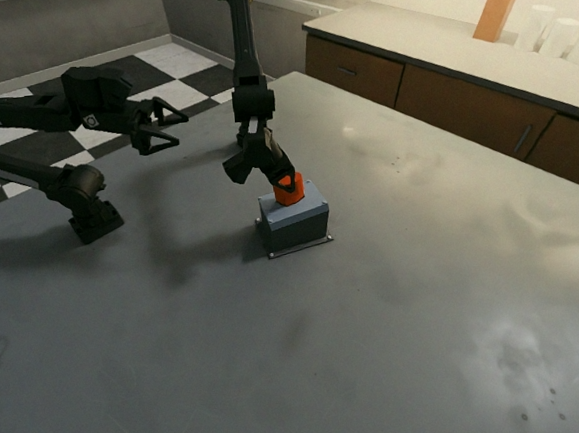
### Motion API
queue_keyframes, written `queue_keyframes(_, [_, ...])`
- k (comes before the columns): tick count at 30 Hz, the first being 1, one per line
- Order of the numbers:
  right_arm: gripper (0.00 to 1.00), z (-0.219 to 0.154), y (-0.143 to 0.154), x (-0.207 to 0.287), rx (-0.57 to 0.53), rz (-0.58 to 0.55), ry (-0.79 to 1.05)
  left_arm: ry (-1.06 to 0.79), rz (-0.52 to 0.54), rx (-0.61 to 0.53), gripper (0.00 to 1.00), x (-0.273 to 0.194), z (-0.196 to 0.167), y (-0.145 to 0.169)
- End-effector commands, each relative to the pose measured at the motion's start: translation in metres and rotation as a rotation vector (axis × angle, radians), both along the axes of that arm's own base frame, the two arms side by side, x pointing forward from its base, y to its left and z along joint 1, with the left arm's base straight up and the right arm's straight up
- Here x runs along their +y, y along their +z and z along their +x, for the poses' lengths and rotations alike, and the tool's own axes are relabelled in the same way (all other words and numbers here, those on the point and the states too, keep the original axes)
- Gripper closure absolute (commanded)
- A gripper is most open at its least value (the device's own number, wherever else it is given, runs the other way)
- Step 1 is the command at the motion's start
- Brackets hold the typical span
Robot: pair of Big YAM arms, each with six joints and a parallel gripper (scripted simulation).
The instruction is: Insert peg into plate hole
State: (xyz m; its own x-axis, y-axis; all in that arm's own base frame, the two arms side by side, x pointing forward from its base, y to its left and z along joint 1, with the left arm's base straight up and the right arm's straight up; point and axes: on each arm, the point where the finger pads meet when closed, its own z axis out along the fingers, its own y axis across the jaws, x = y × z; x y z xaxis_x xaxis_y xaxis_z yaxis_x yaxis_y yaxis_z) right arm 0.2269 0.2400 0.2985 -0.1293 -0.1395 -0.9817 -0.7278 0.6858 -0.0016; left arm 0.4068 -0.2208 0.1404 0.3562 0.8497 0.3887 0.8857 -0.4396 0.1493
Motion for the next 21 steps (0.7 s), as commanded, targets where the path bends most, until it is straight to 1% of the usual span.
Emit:
queue_keyframes(1, [0.00,0.002,0.020,0.001,-0.022,0.030,-0.005,0.007,-0.018,-0.026,0.60,-0.007,0.015,0.022])
queue_keyframes(3, [0.00,0.002,0.020,0.001,-0.022,0.030,-0.005,0.009,-0.020,-0.028,0.60,-0.009,0.019,0.016])
queue_keyframes(4, [0.00,0.002,0.020,0.001,-0.022,0.030,-0.005,0.006,-0.010,-0.016,0.60,-0.004,0.014,0.005])
queue_keyframes(13, [0.00,0.002,0.020,0.001,-0.022,0.030,-0.005,0.007,-0.020,-0.028,0.60,-0.004,0.019,-0.011])
queue_keyframes(15, [0.00,0.002,0.020,0.001,-0.022,0.030,-0.005,0.011,-0.007,-0.008,0.60,0.003,0.012,-0.026])
queue_keyframes(17, [0.00,0.002,0.020,0.001,-0.022,0.030,-0.005,0.008,-0.017,-0.026,0.60,-0.002,0.020,-0.021])
queue_keyframes(21, [0.00,0.002,0.020,0.001,-0.022,0.030,-0.005,0.020,-0.022,-0.028,0.60,-0.002,0.021,-0.026])
